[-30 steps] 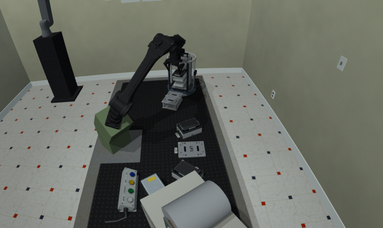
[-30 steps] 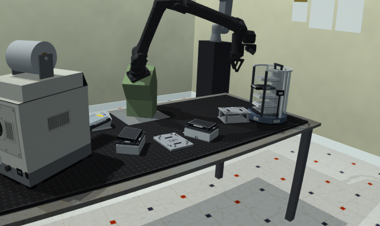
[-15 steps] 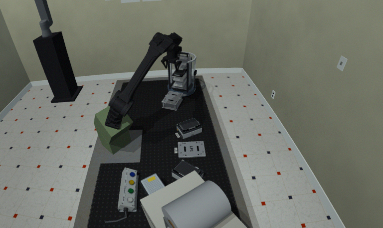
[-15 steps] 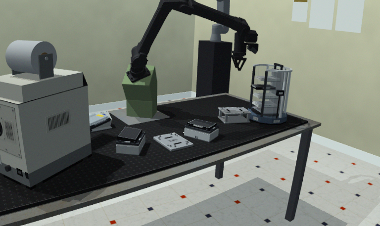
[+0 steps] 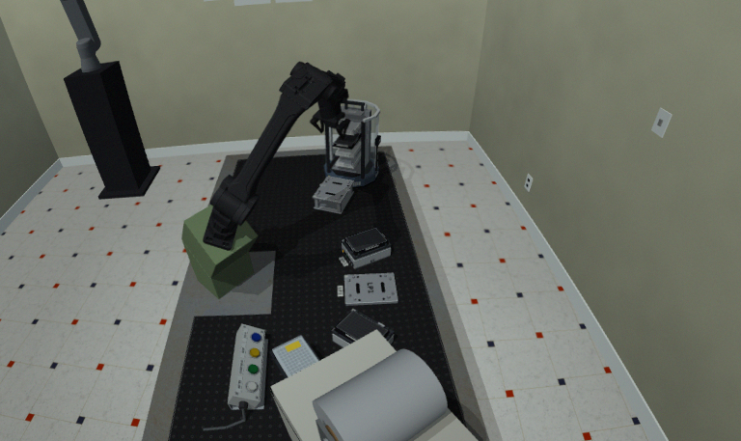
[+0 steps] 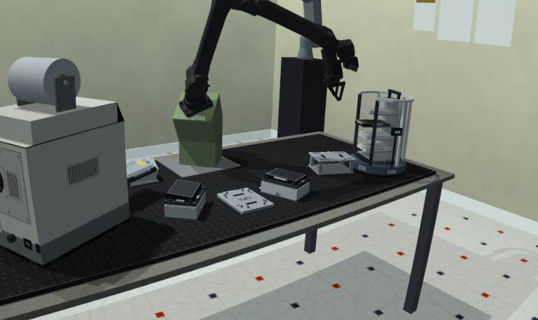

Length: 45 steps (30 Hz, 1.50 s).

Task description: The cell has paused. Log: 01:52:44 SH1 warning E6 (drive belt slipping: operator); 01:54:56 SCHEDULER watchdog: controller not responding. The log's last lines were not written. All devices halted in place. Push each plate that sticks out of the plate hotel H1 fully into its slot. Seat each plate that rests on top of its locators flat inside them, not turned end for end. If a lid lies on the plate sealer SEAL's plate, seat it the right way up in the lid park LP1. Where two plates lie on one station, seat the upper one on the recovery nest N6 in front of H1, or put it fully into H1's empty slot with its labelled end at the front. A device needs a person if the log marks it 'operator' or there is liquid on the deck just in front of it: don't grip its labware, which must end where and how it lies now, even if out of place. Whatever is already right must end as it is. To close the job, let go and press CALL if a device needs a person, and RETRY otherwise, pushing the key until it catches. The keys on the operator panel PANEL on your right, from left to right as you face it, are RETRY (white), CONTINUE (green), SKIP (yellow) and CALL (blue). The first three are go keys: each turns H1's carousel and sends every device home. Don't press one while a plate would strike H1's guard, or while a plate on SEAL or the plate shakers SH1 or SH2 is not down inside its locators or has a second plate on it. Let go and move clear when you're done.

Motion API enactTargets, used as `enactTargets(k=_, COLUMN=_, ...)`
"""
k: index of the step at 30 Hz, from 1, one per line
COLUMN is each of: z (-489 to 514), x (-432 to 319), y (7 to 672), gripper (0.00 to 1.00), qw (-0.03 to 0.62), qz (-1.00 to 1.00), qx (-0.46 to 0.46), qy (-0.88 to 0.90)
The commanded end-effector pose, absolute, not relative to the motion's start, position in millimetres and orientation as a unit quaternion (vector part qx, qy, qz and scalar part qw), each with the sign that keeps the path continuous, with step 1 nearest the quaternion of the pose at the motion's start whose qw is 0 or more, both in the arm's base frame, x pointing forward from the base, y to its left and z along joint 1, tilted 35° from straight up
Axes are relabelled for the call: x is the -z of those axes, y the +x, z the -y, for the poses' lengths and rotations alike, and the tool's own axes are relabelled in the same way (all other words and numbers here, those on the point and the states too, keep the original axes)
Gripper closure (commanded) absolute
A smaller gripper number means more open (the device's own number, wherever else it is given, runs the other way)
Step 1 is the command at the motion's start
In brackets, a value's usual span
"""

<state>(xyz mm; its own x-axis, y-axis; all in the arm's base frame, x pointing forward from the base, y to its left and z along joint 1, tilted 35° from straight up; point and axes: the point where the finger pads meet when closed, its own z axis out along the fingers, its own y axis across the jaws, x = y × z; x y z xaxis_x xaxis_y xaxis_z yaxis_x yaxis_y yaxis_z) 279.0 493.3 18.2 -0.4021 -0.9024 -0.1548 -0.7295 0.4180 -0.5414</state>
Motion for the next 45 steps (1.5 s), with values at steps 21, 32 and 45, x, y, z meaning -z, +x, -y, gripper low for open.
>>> enactTargets(k=21, z=-493.9, x=-25.2, y=287.3, gripper=0.0, qw=0.371, qz=-0.716, qx=0.067, qy=-0.588)
enactTargets(k=32, z=-489.5, x=-7.2, y=285.3, gripper=0.0, qw=0.433, qz=-0.652, qx=0.0, qy=-0.623)
enactTargets(k=45, z=-493.5, x=-7.5, y=277.6, gripper=0.0, qw=0.458, qz=-0.621, qx=-0.03, qy=-0.635)
